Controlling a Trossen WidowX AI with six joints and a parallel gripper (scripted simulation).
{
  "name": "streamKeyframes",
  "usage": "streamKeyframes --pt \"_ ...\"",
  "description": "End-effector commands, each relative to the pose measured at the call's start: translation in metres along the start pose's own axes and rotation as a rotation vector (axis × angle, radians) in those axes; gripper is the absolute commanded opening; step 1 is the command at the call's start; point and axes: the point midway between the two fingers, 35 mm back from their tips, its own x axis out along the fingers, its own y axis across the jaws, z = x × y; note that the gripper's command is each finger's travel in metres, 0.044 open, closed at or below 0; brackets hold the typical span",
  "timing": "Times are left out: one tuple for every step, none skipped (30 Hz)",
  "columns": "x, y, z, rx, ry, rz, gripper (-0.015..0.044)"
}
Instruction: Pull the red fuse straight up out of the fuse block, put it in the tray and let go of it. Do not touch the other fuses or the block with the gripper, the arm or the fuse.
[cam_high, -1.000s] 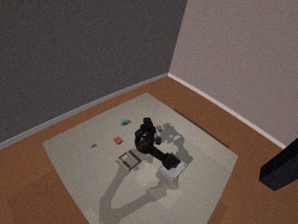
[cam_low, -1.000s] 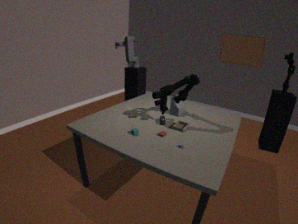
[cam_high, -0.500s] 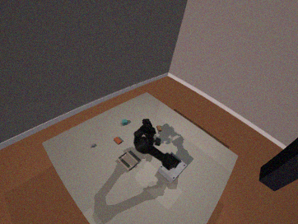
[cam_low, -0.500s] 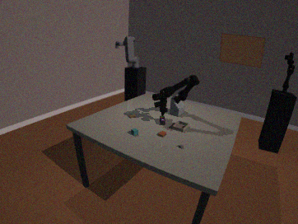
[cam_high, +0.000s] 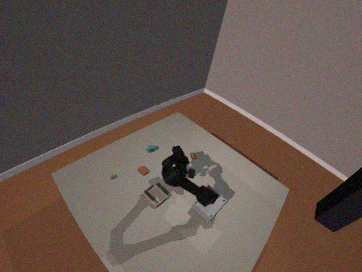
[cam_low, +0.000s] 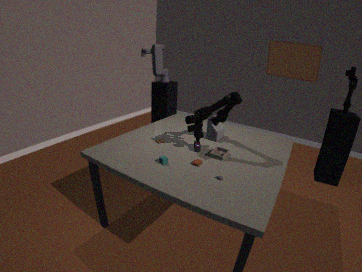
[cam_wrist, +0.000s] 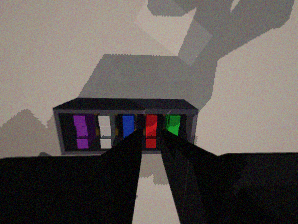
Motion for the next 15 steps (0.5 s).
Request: streamKeyframes --pt "0.0019 -0.0011 -0.0009 0.010 0.006 0.002 0.0070" --pt "0.0019 -0.0011 -0.0009 0.010 0.006 0.002 0.0070" --pt "0.0019 -0.0011 -0.0009 0.010 0.006 0.002 0.0070" --pt "0.0019 -0.0011 -0.0009 0.010 0.006 0.002 0.0070" --pt "0.0019 -0.0011 -0.0009 0.010 0.006 0.002 0.0070" --pt "0.0020 -0.0011 -0.0009 0.010 0.006 0.002 0.0070" --pt "0.0023 -0.0011 -0.0009 0.010 0.006 0.002 0.0070" --pt "0.0028 -0.0011 -0.0009 0.010 0.006 0.002 0.0070" --pt "0.0034 -0.0011 -0.0009 0.010 0.006 0.002 0.0070" --pt "0.0042 -0.0011 -0.0009 0.010 0.006 0.002 0.0070" --pt "0.0050 -0.0011 -0.0009 0.010 0.006 0.002 0.0070" --pt "0.0059 -0.0011 -0.0009 0.010 0.006 0.002 0.0070" --pt "0.0068 -0.0011 -0.0009 0.010 0.006 0.002 0.0070" --pt "0.0078 -0.0011 -0.0009 0.010 0.006 0.002 0.0070" --pt "0.0087 -0.0011 -0.0009 0.010 0.007 0.002 0.0070"
